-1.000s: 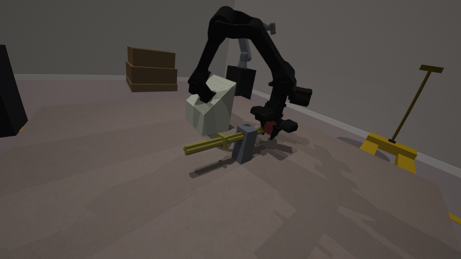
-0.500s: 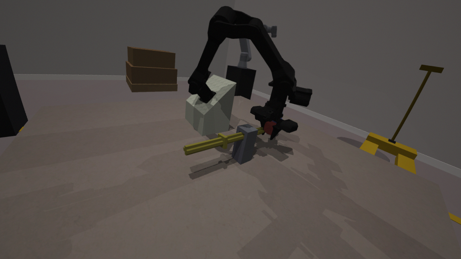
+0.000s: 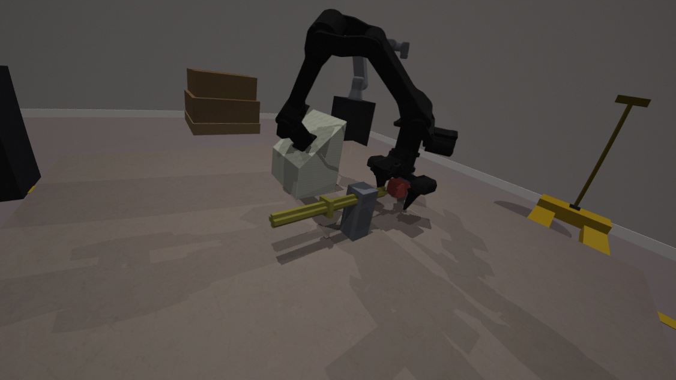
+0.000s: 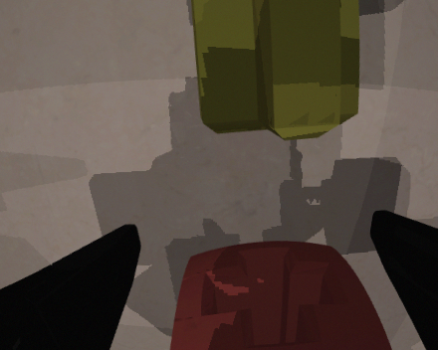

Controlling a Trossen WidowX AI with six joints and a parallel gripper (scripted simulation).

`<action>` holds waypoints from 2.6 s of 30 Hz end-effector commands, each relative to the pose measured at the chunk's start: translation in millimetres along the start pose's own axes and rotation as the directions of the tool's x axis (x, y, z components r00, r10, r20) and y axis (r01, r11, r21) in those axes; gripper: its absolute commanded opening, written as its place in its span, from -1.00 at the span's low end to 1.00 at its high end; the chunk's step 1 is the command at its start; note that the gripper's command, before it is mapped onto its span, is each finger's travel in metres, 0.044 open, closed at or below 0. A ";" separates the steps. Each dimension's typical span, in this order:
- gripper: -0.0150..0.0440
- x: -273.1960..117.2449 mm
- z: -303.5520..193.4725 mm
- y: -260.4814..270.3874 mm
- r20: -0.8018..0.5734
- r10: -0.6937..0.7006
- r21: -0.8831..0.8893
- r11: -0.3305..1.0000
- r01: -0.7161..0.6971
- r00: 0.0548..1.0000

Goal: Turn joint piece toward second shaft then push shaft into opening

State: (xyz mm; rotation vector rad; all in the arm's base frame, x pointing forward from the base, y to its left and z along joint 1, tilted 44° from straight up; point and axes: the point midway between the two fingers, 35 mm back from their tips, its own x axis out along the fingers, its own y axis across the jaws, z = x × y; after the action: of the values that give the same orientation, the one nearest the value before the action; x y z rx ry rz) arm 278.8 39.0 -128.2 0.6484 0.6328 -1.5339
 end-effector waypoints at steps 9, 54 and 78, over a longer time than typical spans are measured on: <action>1.00 -2.6 0.5 0.0 -0.022 -0.001 -0.001 1.000 0.001 1.000; 1.00 -111.5 -3.1 5.6 -0.104 -0.009 -0.827 0.556 -0.081 0.995; 1.00 -167.8 -0.9 -2.5 -0.011 0.008 -1.000 0.001 -0.011 1.000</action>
State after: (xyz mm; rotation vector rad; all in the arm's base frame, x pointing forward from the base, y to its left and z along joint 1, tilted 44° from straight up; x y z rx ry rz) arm 283.4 153.7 -9.2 -0.5265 1.5158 -0.6367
